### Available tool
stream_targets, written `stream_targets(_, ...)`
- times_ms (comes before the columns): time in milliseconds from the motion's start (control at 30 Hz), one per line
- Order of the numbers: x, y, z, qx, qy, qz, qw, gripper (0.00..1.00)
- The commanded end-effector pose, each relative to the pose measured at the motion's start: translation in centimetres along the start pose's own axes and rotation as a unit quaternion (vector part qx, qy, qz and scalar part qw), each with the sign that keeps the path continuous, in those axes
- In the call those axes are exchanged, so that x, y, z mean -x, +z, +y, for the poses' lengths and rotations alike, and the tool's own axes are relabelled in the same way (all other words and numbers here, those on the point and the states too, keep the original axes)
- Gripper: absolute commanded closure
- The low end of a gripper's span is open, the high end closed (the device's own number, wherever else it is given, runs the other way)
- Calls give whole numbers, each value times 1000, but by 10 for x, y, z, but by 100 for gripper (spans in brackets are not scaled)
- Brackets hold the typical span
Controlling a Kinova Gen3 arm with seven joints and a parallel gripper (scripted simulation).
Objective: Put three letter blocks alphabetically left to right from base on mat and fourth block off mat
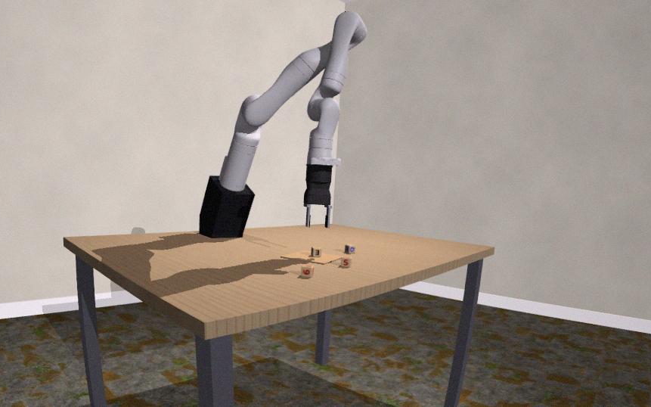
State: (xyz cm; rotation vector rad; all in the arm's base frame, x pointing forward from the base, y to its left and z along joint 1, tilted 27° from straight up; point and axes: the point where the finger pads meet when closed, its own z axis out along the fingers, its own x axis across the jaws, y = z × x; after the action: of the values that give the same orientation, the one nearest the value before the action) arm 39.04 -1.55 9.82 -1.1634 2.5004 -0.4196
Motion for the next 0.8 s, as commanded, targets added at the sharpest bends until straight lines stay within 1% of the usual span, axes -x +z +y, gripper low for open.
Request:
stream_targets(0,0,0,1,0,-2,-1,1000,0)
stream_targets(500,0,5,1,0,-2,-1,1000,0)
stream_targets(767,1,14,0,-1,-2,-2,1000,0)
